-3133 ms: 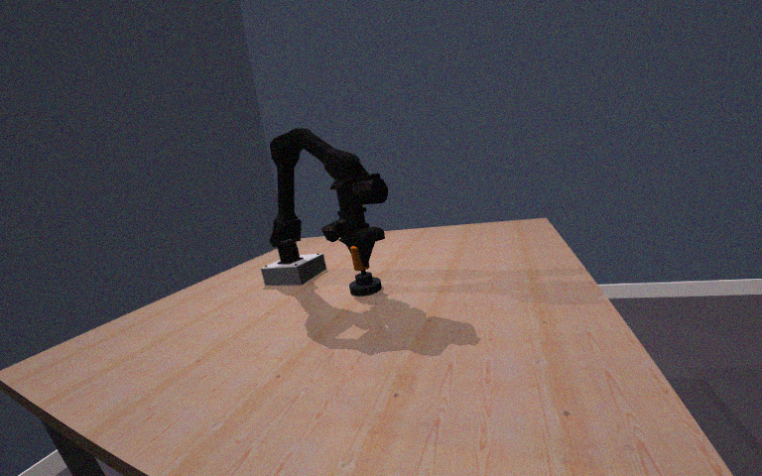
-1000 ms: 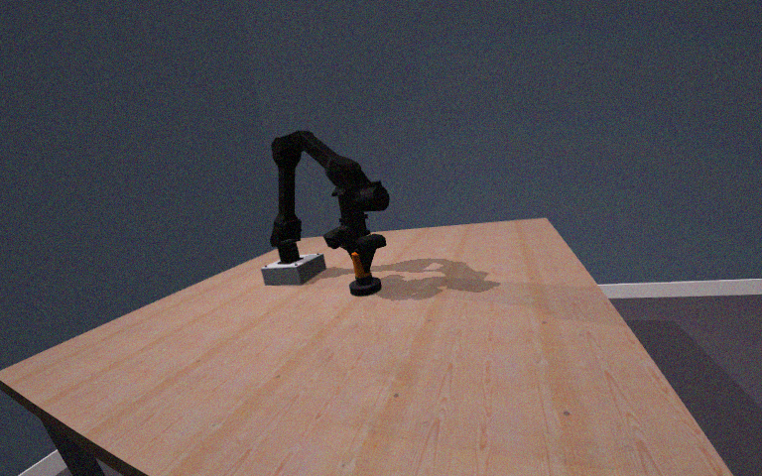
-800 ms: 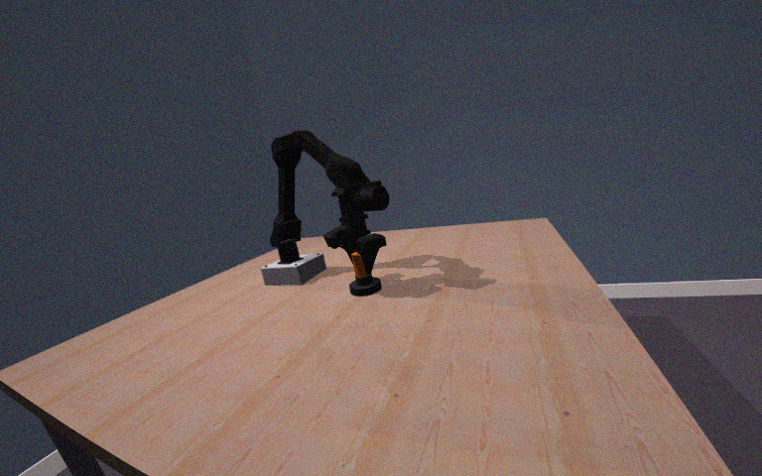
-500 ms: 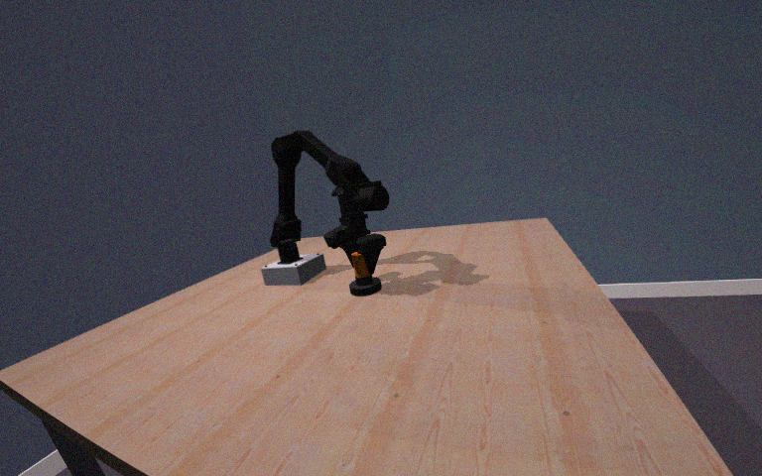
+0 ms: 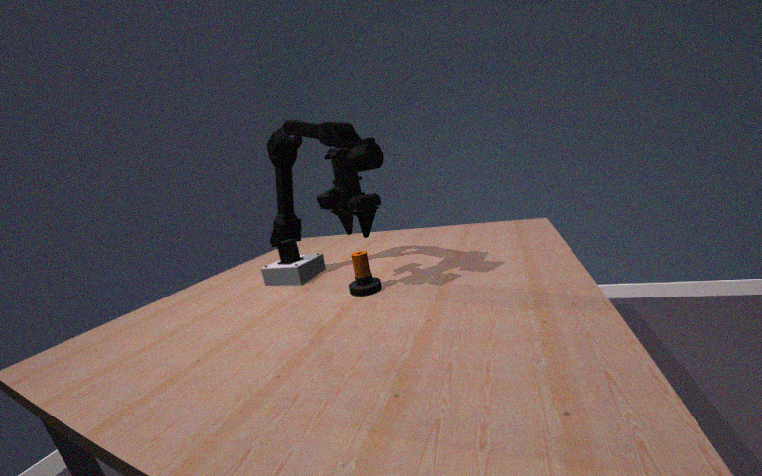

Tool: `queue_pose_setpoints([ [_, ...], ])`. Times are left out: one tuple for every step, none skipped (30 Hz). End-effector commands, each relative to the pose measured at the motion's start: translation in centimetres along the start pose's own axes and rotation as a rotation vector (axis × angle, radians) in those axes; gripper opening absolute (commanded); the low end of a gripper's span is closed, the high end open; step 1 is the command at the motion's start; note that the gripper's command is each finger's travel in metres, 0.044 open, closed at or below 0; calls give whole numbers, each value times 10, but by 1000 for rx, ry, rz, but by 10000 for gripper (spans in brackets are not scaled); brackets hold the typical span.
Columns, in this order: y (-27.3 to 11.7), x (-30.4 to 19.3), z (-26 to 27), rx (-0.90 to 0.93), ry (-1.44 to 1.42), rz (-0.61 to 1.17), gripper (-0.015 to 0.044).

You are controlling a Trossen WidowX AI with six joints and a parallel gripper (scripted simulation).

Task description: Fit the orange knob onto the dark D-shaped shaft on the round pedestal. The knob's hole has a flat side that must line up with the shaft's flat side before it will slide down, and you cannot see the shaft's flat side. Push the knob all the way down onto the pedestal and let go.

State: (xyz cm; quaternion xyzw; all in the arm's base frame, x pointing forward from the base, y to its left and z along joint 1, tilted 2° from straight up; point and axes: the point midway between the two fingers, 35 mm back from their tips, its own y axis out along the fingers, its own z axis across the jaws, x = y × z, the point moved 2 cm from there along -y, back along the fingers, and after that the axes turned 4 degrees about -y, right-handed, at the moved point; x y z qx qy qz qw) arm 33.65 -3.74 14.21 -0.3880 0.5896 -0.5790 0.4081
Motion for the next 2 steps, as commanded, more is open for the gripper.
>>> queue_pose_setpoints([
  [-2, 0, -1, -9, -4, -3, 440],
  [-2, 0, -1, -9, -4, -3, 440],
])
